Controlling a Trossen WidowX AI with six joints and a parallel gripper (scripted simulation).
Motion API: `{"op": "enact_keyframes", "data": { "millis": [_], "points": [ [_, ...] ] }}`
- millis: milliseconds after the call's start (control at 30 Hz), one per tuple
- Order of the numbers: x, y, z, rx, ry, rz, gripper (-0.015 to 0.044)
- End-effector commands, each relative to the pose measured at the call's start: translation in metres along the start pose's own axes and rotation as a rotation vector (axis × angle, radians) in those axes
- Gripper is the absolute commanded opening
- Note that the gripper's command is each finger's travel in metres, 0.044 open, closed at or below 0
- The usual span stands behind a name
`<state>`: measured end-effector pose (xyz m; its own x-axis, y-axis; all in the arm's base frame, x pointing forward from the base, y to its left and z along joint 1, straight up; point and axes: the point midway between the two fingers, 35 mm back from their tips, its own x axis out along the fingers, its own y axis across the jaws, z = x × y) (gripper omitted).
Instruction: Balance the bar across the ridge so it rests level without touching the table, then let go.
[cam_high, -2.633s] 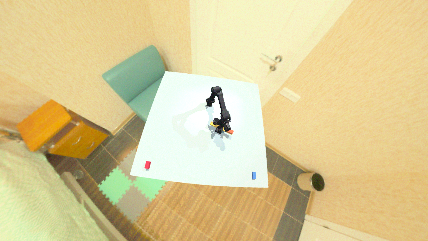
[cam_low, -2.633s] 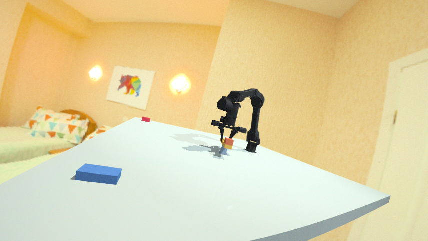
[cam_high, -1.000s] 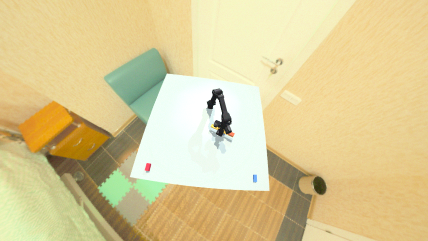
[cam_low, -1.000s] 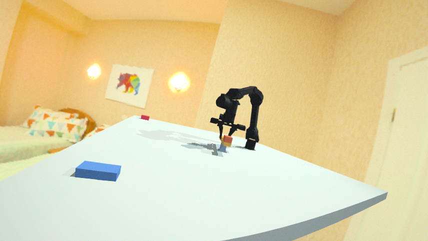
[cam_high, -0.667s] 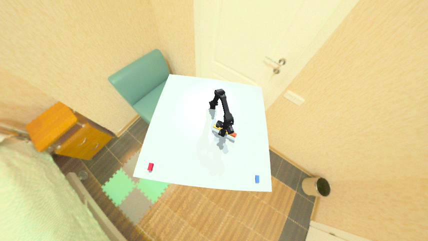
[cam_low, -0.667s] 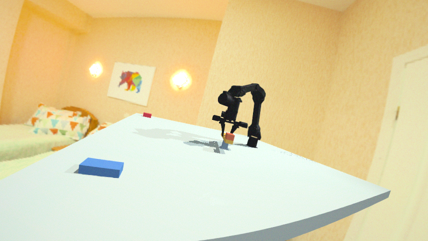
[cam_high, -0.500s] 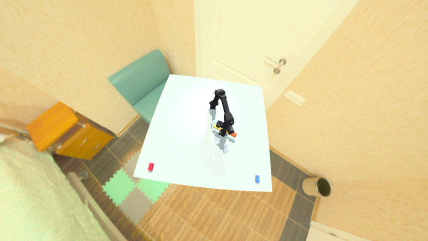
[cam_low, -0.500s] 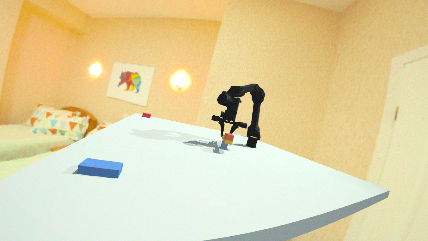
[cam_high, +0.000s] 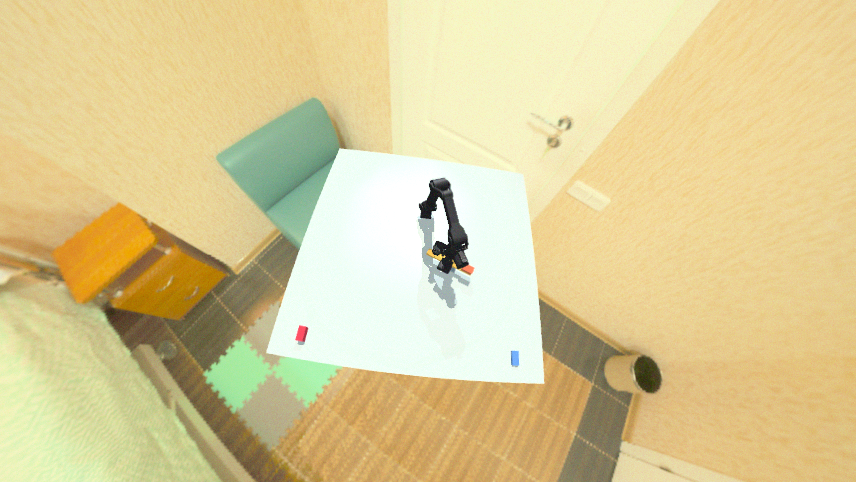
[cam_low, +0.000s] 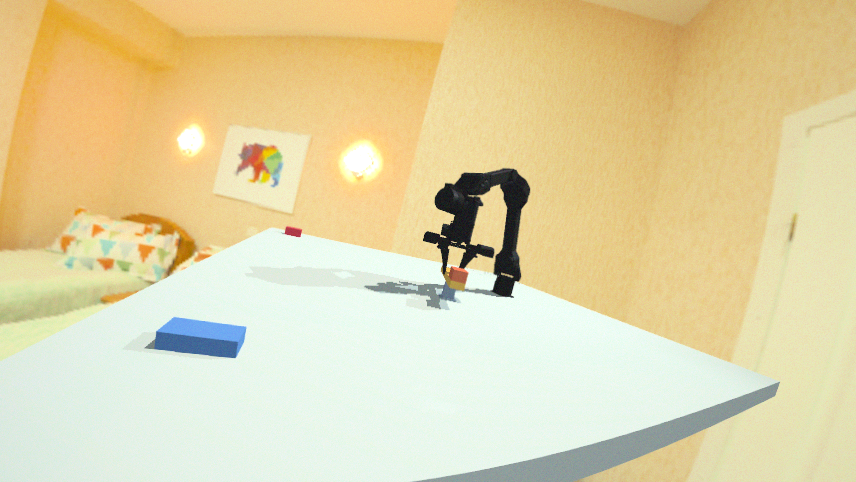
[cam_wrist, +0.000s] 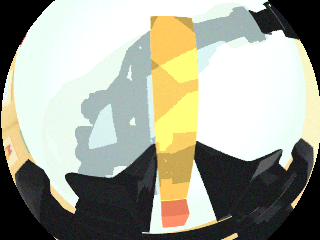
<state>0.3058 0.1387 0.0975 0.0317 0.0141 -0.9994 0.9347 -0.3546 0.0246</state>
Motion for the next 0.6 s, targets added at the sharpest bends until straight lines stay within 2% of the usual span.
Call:
{"op": "enact_keyframes", "data": {
  "millis": [0,367,567],
  "points": [
    [0.0000,0.0000,0.0000,0.000,0.000,0.000,0.0000],
    [0.0000,0.0000,0.0000,0.000,0.000,0.000,0.0000],
    [0.0000,0.0000,0.0000,0.000,0.000,0.000,0.0157]
  ]
}}
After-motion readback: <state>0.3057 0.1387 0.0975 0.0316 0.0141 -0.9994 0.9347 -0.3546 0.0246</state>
